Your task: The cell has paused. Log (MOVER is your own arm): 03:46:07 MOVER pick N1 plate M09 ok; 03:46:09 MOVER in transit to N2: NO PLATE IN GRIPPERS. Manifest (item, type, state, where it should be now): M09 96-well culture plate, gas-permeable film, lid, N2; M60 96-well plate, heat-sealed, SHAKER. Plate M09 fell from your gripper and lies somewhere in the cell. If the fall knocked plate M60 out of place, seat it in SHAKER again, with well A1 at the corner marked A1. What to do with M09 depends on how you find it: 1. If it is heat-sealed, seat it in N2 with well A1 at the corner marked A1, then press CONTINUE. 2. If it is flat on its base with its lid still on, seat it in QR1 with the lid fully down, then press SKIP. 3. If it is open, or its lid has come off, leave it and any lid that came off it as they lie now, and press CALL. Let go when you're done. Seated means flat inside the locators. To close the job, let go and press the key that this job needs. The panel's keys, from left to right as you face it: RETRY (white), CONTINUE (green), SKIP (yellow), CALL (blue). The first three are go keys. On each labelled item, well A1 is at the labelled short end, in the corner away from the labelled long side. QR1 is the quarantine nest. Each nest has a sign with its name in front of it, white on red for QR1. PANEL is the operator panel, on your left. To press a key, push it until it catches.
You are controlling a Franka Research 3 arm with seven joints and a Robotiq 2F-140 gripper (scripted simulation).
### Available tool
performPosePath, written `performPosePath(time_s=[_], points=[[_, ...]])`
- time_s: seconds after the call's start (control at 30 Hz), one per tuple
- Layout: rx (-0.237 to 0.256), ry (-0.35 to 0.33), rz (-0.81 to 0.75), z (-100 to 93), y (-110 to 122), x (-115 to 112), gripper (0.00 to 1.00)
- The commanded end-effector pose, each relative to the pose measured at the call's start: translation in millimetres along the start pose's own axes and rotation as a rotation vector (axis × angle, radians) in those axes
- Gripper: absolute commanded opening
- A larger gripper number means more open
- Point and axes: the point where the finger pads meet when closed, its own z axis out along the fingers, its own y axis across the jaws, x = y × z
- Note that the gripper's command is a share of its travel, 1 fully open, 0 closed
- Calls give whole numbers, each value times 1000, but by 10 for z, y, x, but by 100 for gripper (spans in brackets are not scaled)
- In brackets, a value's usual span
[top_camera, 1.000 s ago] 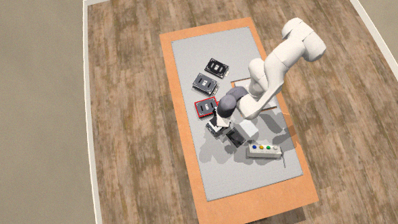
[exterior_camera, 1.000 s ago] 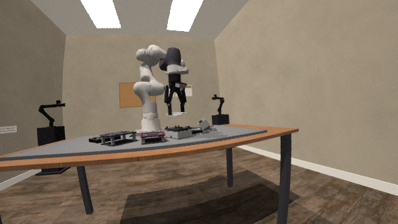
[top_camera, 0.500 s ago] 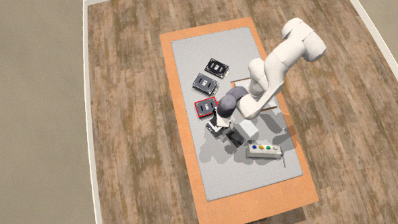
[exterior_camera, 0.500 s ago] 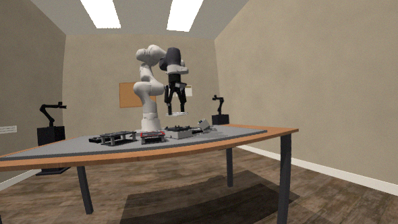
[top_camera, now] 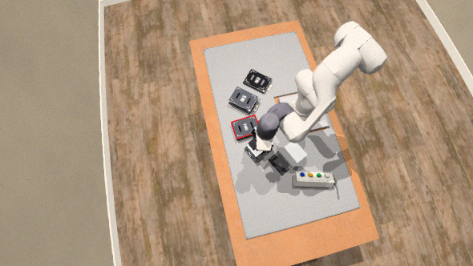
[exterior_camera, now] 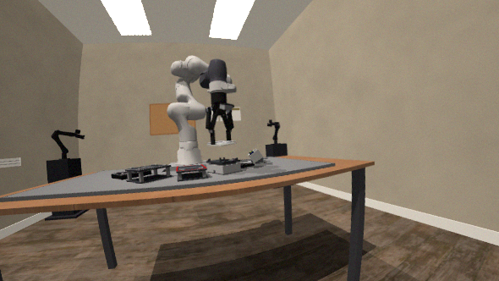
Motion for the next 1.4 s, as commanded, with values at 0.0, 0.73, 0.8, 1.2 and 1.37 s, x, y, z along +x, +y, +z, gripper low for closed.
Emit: performPosePath(time_s=[0.0,0.73,0.8,1.2,1.37], points=[[-2,2,-5,19,11,9,10],[-2,2,-5,415,11,11,10],[-2,2,-5,452,12,12,10],[-2,2,-5,547,12,12,10],[-2,2,-5,550,12,12,10]])
